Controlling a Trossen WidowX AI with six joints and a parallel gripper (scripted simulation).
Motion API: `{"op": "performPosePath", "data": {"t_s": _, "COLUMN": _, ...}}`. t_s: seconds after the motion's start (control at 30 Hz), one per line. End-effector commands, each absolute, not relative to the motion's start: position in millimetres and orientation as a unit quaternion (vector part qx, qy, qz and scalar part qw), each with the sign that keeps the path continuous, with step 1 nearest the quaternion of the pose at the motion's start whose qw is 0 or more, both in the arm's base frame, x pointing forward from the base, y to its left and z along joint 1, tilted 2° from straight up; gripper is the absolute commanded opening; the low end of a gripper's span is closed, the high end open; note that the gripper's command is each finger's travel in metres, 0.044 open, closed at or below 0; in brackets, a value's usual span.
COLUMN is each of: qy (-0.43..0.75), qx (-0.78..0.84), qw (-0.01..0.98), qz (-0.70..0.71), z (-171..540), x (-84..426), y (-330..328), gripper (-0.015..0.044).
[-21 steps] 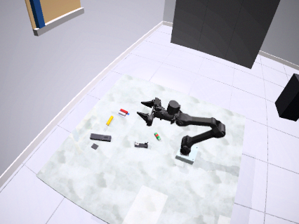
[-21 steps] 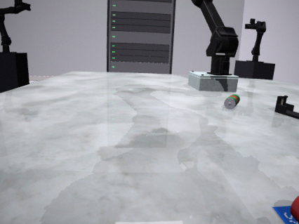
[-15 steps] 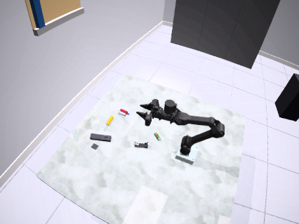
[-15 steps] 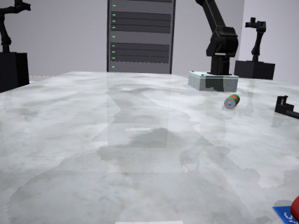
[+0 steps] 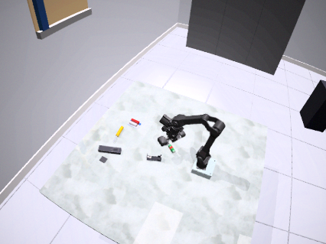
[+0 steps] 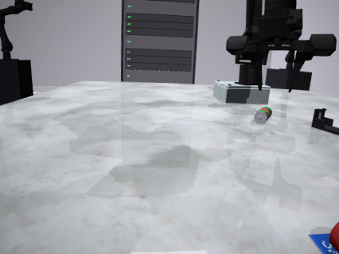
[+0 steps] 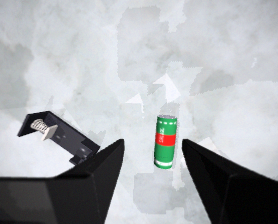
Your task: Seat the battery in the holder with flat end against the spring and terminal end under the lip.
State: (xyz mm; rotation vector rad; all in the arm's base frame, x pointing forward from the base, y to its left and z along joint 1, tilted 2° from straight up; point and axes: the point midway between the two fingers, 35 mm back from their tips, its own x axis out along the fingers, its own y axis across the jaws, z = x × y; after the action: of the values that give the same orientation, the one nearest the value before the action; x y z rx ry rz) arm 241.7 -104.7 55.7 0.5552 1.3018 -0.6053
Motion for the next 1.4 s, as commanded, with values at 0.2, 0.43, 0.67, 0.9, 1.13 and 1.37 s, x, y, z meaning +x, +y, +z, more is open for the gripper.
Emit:
{"op": "performPosePath", "data": {"t_s": 0.2, "qy": 0.632, "qx": 0.277, "qw": 0.659, "qz": -0.299, "z": 42.2, "x": 222.8, "y": -106.1, "gripper": 0.0247}}
{"op": "performPosePath", "data": {"t_s": 0.43, "qy": 0.632, "qx": 0.277, "qw": 0.659, "qz": -0.299, "z": 30.9, "x": 223.8, "y": -106.9, "gripper": 0.0247}}
{"op": "performPosePath", "data": {"t_s": 0.67, "qy": 0.632, "qx": 0.277, "qw": 0.659, "qz": -0.299, "z": 19.3, "x": 224.2, "y": -107.5, "gripper": 0.0247}}
{"op": "performPosePath", "data": {"t_s": 0.9, "qy": 0.632, "qx": 0.277, "qw": 0.659, "qz": -0.299, "z": 7.8, "x": 224.1, "y": -107.9, "gripper": 0.0247}}
{"op": "performPosePath", "data": {"t_s": 1.13, "qy": 0.632, "qx": 0.277, "qw": 0.659, "qz": -0.299, "z": -3.5, "x": 223.5, "y": -108.0, "gripper": 0.0247}}
{"op": "performPosePath", "data": {"t_s": 1.37, "qy": 0.632, "qx": 0.277, "qw": 0.659, "qz": -0.299, "z": -5.8, "x": 223.3, "y": -108.0, "gripper": 0.0169}}
